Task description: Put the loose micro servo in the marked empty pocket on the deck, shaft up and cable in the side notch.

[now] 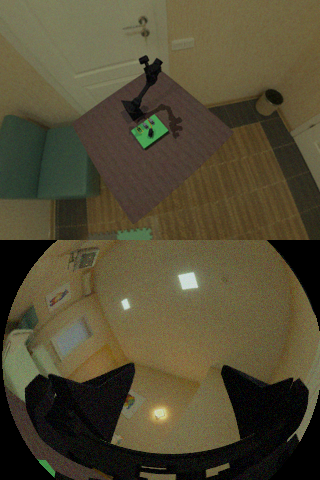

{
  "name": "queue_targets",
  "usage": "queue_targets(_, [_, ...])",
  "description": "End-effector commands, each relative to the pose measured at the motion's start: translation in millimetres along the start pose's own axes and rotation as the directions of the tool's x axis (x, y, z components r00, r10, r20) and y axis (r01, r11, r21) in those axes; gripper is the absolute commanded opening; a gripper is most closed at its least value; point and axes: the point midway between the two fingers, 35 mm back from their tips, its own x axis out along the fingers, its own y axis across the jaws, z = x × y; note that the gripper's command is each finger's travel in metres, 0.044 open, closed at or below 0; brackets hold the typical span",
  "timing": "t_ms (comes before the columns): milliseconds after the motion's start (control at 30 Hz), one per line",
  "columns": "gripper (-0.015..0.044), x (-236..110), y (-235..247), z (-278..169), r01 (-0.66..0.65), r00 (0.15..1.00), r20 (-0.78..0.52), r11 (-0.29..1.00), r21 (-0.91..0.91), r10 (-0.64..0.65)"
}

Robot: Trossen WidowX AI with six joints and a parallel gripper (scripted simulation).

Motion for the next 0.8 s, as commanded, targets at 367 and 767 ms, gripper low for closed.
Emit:
queue_targets(367, [0.044, 12, 134, -70, -0.391, 0.892, -0.184, 0.909, 0.142, 0.412])
queue_targets(767, [0.044, -18, 234, -122, -0.599, 0.663, -0.312, 0.732, 0.325, 0.68])
